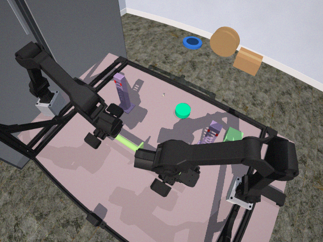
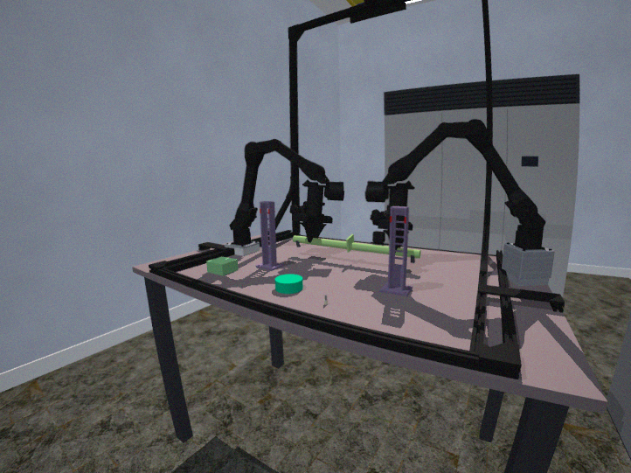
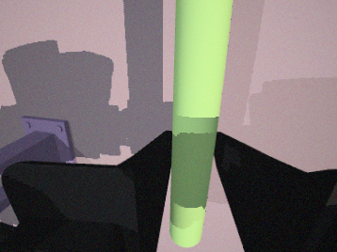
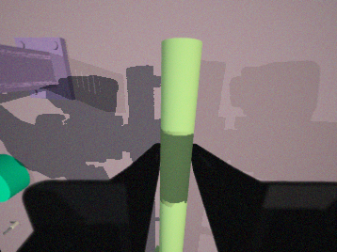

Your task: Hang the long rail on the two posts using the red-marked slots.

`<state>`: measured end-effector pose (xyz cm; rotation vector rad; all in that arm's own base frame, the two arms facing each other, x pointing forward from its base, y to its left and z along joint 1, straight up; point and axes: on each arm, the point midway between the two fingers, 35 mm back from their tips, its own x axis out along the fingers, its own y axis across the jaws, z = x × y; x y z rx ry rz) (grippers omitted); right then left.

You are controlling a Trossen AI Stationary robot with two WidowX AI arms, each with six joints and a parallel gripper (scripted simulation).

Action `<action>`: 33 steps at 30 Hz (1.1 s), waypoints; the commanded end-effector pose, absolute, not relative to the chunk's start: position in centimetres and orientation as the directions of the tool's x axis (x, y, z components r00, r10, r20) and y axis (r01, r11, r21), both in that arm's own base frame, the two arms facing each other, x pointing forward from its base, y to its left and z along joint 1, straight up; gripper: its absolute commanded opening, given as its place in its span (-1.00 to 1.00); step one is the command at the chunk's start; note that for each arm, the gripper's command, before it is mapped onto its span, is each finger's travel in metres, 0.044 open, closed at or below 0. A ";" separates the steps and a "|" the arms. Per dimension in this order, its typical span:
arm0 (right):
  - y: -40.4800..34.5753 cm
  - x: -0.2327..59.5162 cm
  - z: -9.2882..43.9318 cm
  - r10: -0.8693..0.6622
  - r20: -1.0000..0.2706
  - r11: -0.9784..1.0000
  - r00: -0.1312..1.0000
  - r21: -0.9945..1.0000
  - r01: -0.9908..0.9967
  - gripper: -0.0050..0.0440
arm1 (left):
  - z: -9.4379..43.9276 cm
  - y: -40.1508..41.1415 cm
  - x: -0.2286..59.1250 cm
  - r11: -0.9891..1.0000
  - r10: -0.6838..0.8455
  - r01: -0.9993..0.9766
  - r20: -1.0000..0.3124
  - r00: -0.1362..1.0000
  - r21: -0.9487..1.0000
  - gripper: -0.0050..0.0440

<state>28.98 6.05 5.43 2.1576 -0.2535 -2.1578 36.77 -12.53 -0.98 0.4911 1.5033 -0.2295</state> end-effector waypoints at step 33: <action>7.2 29.1 5.2 -0.470 -0.882 -0.881 -0.029 0.471 -0.053 -0.80 | -0.9 -13.5 36.4 0.789 0.422 0.395 -0.882 0.209 0.471 -0.80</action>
